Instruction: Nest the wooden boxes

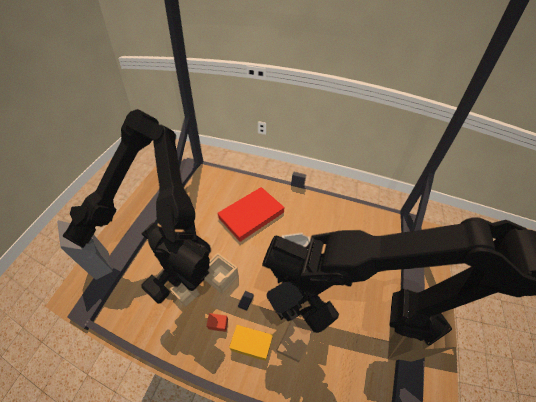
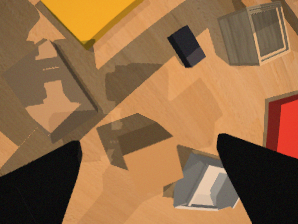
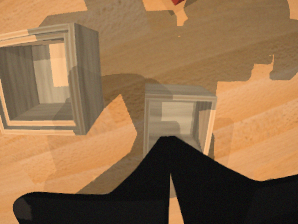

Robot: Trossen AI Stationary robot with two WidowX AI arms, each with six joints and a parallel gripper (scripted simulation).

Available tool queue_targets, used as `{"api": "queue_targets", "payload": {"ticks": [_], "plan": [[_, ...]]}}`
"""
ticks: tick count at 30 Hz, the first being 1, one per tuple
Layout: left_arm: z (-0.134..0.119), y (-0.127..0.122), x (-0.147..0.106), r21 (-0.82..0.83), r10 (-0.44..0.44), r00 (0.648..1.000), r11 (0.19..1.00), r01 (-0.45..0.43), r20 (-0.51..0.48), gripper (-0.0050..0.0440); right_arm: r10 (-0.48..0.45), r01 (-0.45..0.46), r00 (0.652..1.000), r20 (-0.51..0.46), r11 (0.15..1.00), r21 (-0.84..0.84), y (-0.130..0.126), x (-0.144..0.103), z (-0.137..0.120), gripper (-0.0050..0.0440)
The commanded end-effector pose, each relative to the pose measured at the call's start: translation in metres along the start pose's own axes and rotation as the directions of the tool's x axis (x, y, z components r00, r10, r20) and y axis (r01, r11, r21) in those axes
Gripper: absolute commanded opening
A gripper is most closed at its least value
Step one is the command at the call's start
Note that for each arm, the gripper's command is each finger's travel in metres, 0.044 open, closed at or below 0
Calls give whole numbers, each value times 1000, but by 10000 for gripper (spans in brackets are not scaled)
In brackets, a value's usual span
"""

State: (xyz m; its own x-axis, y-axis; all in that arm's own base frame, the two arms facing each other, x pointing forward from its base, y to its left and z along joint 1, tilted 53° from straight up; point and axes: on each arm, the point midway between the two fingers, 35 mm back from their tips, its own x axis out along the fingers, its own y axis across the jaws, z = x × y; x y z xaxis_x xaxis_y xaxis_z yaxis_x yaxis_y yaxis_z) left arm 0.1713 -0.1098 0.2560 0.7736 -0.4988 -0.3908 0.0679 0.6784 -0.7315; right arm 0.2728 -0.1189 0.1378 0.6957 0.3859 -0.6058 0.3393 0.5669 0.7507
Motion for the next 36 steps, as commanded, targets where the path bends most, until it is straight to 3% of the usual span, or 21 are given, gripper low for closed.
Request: {"api": "queue_targets", "payload": {"ticks": [1,9,15,24,36], "plan": [[-9,7,-17,48,79,997,996,-78,-27,400,4,-4,1000,3,999,39,-6,2,-3,-50],[-22,27,-31,133,191,978,975,-179,-83,400,7,-8,1000,3,997,76,-11,5,-7,-50],[-23,28,-32,137,196,977,974,-183,-85,400,8,-8,1000,3,997,77,-12,5,-8,-50],[-23,28,-32,137,196,977,974,-183,-85,400,4,-3,1000,-8,996,90,-14,43,-10,-50],[-23,28,-32,137,196,977,974,-183,-85,400,4,-4,1000,-7,996,90,-14,53,-10,-50]]}}
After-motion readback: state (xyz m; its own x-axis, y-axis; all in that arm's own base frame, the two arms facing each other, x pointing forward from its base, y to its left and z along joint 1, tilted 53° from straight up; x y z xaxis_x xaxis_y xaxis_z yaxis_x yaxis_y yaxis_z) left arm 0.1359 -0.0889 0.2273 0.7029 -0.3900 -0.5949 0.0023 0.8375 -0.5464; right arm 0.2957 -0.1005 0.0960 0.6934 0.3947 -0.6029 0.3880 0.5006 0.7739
